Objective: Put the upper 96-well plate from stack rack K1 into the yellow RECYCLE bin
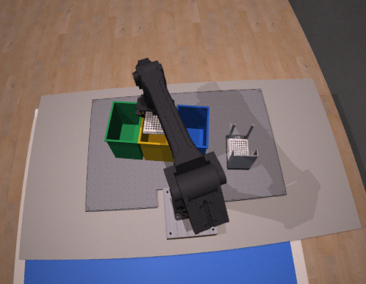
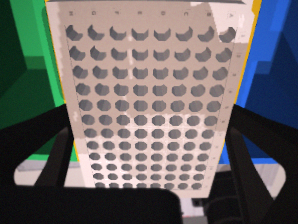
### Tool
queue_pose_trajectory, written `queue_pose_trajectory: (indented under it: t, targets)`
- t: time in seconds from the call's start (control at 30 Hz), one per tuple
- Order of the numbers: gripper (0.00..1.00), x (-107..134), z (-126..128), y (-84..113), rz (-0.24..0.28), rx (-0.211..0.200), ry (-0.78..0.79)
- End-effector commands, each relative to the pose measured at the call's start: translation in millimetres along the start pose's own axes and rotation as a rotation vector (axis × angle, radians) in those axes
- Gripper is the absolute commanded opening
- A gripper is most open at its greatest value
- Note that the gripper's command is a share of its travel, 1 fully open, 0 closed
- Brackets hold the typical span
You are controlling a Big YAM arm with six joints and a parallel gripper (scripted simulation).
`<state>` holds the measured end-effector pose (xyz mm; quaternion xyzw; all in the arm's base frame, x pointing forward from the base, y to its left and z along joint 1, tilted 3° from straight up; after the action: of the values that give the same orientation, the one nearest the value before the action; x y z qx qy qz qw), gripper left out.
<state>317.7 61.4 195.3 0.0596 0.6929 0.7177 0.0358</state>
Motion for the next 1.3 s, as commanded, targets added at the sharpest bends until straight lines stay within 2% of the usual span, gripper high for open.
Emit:
queue_pose_trajectory:
  t: [0.0, 0.07, 0.5, 0.53, 0.6, 0.63, 0.67, 1.27]
  targets:
    - [0.00, -22, 12, 18.1, -0.057, -0.019, -0.018]
    - [0.00, -19, 2, 13.2, -0.040, -0.014, -0.042]
    - [0.00, -25, 2, 18.4, -0.055, -0.018, -0.027]
    - [0.00, -20, 0, 8.7, -0.038, -0.012, -0.028]
    - [0.00, -20, 0, 8.7, -0.038, -0.012, -0.028]
    - [0.00, -11, -3, -5.4, -0.006, -0.003, -0.029]
    - [0.00, -9, -4, -9.2, -0.001, -0.001, -0.029]
    - [0.00, -8, -5, -34.2, -0.001, -0.001, -0.031]
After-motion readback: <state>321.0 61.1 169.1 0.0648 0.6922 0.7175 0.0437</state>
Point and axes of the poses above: the point where the finger pads meet when closed, its own y axis back along the fingers, its own z axis across the jaws, x = y × z, the point moved 3 cm from there along y, back along the fingers, and after that the axes turned 5 degrees about y, right-handed, at the moved point
